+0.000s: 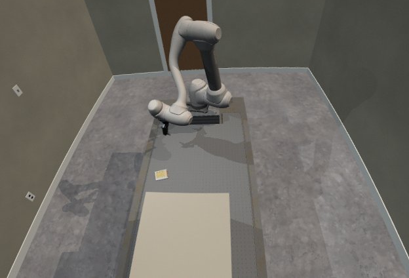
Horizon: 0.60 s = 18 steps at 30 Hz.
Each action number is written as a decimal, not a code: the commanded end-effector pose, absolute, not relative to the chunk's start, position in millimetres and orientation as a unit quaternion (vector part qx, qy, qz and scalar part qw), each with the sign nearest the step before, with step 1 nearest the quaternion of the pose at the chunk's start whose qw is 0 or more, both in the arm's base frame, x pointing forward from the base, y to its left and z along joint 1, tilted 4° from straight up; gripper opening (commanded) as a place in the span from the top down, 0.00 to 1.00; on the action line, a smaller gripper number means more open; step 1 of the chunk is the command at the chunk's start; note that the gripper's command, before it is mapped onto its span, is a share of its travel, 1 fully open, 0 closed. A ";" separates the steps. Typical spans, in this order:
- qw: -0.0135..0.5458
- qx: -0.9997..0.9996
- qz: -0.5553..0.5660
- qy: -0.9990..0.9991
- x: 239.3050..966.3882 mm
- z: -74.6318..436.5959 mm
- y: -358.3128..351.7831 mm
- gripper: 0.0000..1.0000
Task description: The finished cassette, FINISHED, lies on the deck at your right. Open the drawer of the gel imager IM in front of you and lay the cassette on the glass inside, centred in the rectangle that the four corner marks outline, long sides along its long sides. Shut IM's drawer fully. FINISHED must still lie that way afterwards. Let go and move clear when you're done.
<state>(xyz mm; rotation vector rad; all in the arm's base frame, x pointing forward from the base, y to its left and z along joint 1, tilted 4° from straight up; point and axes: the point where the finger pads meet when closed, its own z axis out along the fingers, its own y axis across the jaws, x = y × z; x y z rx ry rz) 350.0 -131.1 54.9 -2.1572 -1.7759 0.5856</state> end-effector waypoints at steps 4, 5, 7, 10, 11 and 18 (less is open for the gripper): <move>0.111 -0.788 0.197 -0.572 374.8 53.2 -114.8 0.00; 0.103 -0.798 0.195 -0.561 378.8 53.1 -111.9 0.00; 0.095 -0.809 0.192 -0.548 386.9 52.8 -106.0 0.00; 0.095 -0.809 0.192 -0.548 390.9 52.6 -103.0 0.00; 0.088 -0.818 0.189 -0.536 394.8 52.5 -99.9 0.00; 0.059 -0.856 0.175 -0.483 421.7 52.3 -77.5 0.00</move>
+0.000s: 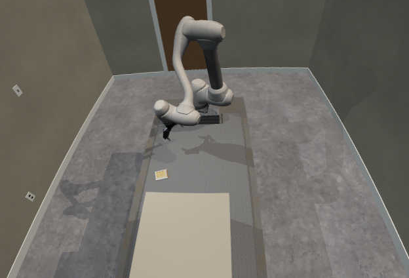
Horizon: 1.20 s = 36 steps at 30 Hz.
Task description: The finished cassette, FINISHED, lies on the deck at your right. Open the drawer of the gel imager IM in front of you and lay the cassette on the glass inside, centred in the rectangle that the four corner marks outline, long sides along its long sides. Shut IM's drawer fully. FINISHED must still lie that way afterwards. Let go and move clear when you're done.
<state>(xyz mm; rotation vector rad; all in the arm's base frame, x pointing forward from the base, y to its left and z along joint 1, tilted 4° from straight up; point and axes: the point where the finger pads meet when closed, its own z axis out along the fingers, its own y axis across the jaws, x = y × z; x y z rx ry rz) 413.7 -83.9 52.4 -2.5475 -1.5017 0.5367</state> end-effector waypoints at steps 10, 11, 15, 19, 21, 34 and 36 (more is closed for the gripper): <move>0.030 -0.897 0.151 -0.414 450.4 53.1 -49.6 0.00; 0.026 -0.904 0.146 -0.401 453.7 53.3 -45.9 0.00; 0.020 -0.913 0.140 -0.383 467.2 54.1 -31.2 0.00; 0.012 -0.926 0.129 -0.354 480.1 55.2 -15.9 0.00; 0.005 -0.938 0.118 -0.325 486.2 55.9 -8.1 0.00; -0.009 -0.969 0.080 -0.232 517.7 60.5 36.8 0.00; -0.009 -0.970 0.080 -0.230 523.0 61.5 45.2 0.00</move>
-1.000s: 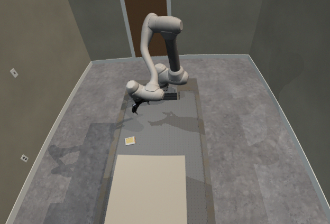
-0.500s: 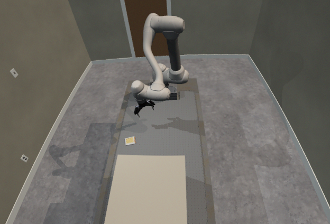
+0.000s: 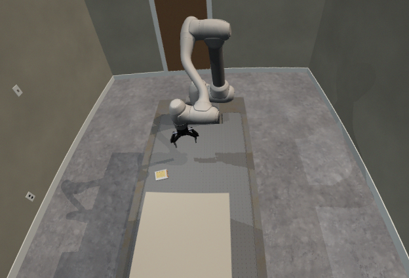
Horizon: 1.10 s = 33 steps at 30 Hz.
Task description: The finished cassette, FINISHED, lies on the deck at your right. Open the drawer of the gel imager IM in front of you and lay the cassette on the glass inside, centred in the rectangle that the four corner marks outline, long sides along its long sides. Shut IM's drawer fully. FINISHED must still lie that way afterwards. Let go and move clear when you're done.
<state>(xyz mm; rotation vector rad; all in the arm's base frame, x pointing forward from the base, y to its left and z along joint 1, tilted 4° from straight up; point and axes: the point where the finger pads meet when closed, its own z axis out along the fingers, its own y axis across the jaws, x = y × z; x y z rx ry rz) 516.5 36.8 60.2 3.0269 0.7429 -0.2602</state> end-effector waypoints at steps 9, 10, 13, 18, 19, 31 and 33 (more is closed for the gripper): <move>0.011 0.987 -0.049 0.152 539.8 65.5 75.3 0.00; 0.010 0.990 -0.043 0.137 542.1 66.2 79.7 0.00; 0.010 0.990 -0.042 0.133 548.8 68.1 93.0 0.00; 0.008 0.995 -0.030 0.100 558.8 71.4 114.5 0.00; 0.008 0.995 -0.030 0.100 558.8 71.4 114.5 0.00; 0.009 0.983 -0.026 0.182 582.7 66.1 119.7 0.73; 0.009 0.976 -0.025 0.215 592.2 64.0 121.8 0.73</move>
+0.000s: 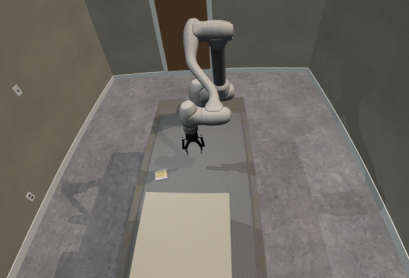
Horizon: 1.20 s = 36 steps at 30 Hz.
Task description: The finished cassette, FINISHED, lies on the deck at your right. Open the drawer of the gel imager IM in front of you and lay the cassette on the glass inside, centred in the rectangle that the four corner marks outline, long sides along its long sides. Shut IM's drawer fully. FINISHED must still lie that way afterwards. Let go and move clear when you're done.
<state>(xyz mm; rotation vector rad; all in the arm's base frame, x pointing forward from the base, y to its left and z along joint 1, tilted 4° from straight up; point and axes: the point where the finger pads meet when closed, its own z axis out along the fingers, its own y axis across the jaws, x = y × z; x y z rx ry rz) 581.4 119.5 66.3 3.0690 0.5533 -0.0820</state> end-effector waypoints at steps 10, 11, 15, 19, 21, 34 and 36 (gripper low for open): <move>0.010 0.939 -0.019 0.343 630.4 55.4 130.1 0.73; 0.010 0.933 -0.018 0.358 635.2 54.4 131.1 0.73; 0.011 0.907 -0.015 0.420 654.3 50.1 135.3 0.73; 0.011 0.877 -0.012 0.479 673.4 45.8 139.5 0.73; 0.011 0.861 -0.011 0.508 682.9 43.7 141.5 0.73; 0.012 0.754 -0.002 0.657 735.4 32.0 153.0 0.73; 0.012 0.732 0.000 0.681 745.0 29.8 155.1 0.73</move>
